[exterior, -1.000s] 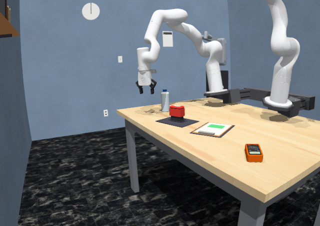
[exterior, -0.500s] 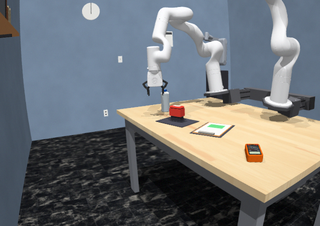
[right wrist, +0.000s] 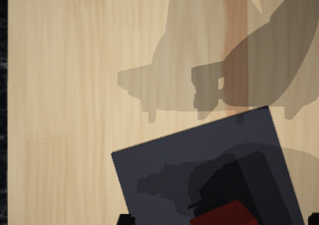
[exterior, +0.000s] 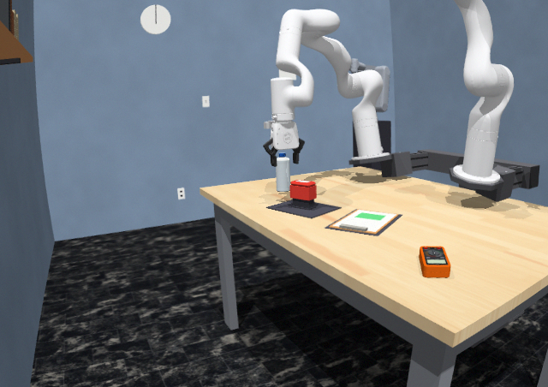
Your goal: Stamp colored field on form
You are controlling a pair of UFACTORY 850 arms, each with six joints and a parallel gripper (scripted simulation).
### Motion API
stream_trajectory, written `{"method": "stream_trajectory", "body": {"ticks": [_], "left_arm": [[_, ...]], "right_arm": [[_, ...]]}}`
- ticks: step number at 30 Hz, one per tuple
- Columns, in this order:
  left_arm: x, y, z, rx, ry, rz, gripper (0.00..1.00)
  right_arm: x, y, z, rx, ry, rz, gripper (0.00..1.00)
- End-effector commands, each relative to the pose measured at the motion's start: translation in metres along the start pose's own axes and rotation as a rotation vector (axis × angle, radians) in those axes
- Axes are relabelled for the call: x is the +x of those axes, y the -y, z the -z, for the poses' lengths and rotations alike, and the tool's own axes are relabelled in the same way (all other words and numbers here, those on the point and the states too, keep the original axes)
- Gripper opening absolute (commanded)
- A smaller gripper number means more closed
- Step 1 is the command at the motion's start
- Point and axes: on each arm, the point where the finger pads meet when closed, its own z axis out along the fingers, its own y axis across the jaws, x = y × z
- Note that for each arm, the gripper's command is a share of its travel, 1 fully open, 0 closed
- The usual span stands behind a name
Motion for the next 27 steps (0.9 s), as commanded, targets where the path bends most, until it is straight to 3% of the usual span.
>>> {"method": "stream_trajectory", "body": {"ticks": [1,15,27], "left_arm": [[0.000,0.000,0.001,0.000,-0.002,0.000,1.00],[0.000,0.000,0.001,0.000,-0.002,0.000,1.00],[0.000,0.000,0.001,0.000,-0.002,0.000,1.00]], "right_arm": [[-0.022,-0.010,0.001,0.002,0.009,0.131,1.00],[-0.056,-0.032,0.001,0.010,0.011,0.342,1.00],[-0.064,-0.037,0.001,0.012,0.012,0.394,1.00]]}}
